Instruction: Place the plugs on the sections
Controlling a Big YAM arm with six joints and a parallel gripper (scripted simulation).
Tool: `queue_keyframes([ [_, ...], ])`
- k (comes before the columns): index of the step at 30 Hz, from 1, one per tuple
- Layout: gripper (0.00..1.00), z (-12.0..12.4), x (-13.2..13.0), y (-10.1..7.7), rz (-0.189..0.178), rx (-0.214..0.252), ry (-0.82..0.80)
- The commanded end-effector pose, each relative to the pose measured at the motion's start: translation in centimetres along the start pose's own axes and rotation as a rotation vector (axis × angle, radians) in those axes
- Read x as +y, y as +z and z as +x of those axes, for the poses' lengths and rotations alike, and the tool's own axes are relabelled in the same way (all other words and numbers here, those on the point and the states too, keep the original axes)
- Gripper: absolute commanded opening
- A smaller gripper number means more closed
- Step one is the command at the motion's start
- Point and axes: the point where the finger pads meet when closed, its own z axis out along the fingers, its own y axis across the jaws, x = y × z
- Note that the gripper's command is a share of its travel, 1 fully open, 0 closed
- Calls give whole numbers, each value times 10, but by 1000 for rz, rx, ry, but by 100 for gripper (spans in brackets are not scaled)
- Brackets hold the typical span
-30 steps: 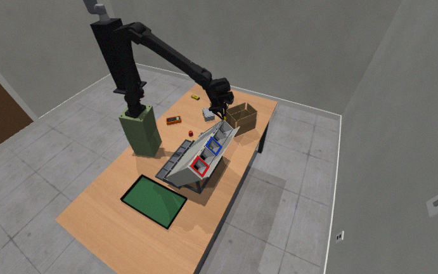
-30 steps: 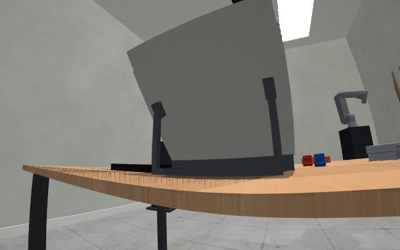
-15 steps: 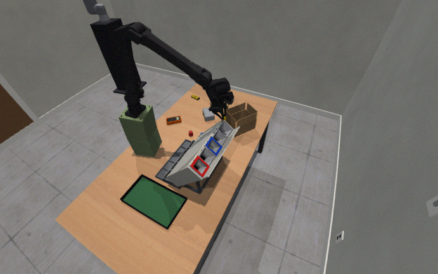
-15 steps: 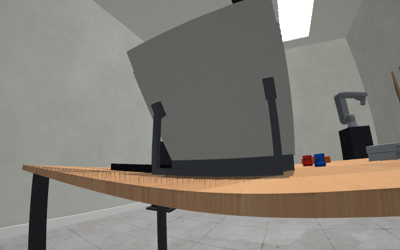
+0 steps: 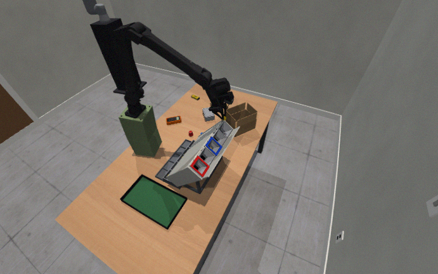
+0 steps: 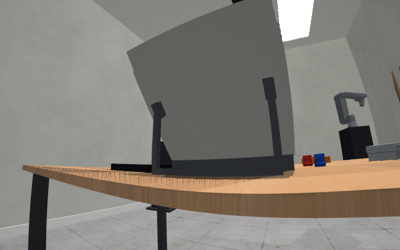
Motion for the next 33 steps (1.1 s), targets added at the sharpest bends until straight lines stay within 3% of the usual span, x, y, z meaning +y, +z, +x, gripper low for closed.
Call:
queue_keyframes([
  [1,0,-23,0,-2,-2,-36,2],
  [33,0,-36,-1,0,-3,-36,2],
])
